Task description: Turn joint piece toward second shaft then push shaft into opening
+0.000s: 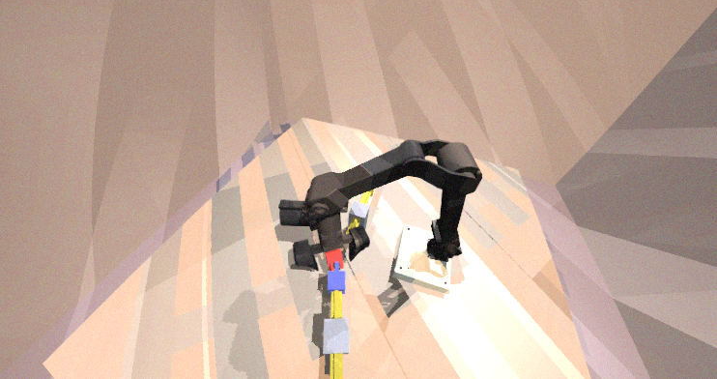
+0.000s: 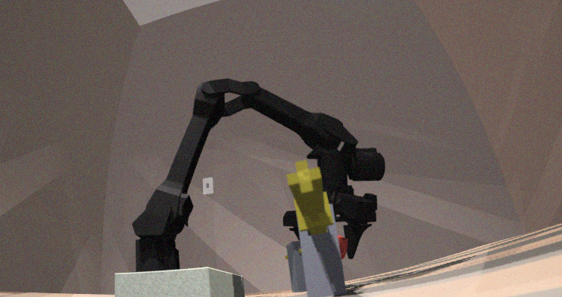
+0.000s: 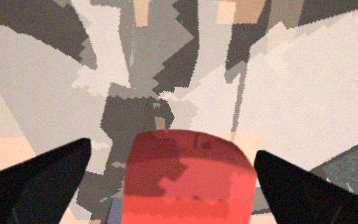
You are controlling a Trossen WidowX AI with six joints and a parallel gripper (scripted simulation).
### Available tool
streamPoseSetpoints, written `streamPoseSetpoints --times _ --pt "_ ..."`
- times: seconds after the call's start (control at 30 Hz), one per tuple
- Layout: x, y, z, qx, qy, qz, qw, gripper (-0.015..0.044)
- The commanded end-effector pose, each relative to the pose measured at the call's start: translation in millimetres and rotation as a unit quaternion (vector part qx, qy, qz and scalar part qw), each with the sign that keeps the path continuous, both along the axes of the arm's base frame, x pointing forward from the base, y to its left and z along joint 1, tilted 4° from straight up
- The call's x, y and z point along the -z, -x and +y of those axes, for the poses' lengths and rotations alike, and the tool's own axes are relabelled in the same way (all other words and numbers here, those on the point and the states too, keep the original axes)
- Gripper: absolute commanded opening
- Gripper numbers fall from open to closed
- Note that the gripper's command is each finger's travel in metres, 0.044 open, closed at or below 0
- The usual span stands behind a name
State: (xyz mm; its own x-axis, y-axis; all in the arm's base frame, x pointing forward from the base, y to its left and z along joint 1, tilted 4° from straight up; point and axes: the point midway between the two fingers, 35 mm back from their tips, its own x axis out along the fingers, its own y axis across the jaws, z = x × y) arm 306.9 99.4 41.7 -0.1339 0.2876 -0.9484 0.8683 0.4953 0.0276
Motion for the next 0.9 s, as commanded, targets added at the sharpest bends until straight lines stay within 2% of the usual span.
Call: streamPoseSetpoints --times 0.0,0.1,0.17,0.87 --pt "8.5 2.7 2.0 0.003 0.0 0.006 1.0 0.044" --pt "10.6 3.1 2.6 0.003 0.0 0.006 1.0 0.044" --pt "10.6 3.1 2.6 0.003 0.0 0.006 1.0 0.0387" --pt "10.6 3.1 2.6 0.003 0.0 0.006 1.0 0.0247"
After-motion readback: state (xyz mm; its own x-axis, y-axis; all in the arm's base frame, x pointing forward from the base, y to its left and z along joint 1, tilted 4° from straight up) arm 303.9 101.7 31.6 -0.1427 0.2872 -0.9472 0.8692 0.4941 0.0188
